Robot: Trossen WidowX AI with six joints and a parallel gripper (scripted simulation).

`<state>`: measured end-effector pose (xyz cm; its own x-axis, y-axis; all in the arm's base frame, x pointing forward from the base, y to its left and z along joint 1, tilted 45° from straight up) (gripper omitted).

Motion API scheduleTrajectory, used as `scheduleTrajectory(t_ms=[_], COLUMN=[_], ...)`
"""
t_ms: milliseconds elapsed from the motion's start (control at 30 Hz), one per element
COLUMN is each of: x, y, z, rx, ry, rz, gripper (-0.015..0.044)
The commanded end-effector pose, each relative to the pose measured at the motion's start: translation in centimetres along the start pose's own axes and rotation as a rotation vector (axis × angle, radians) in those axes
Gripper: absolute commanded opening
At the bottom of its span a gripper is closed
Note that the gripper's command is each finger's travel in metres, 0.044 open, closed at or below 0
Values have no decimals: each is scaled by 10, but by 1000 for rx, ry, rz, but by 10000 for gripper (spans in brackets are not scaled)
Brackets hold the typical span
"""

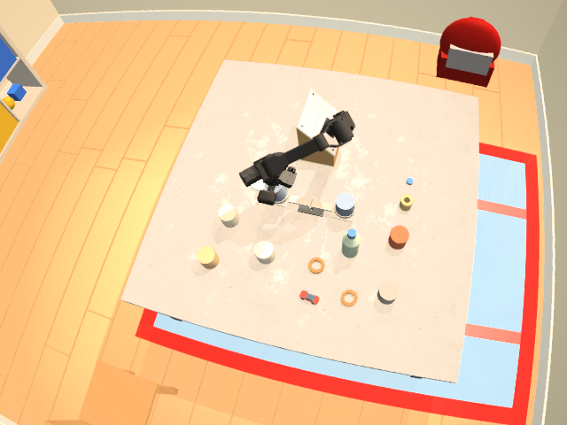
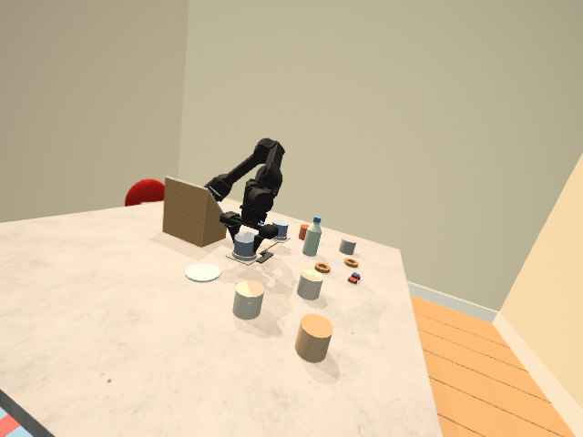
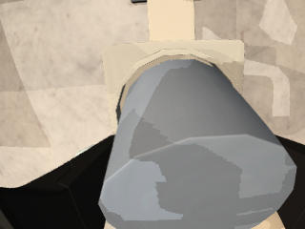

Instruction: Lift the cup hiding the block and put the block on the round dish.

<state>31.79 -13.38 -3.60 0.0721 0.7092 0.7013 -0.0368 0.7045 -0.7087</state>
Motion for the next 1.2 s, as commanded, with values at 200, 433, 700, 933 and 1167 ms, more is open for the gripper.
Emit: scheduleTrajectory(t_ms=[200,433,700,933,1167], x=[-2,-2,-2,-2,-2], y=[-16,-25,-35,-44,-53], z=[-3,-3,-3,-3,-2], rx=[-12,-12,-12,-11,-11], ry=[-7,-7,-7,-7,-6], rz=[13,14,15,15,15], gripper=[0,0,0,0,0])
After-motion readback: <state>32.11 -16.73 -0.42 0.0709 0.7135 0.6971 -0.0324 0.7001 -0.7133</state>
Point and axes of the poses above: the point midway between the two fingers, 35 mm back from their tips, its own y axis out along the fingers, its own z axis across the jaws, x = y × z, the point moved 9 cm from there along -y, back along the fingers, and after that the axes turned 8 degrees about y, right-handed, at the moved point
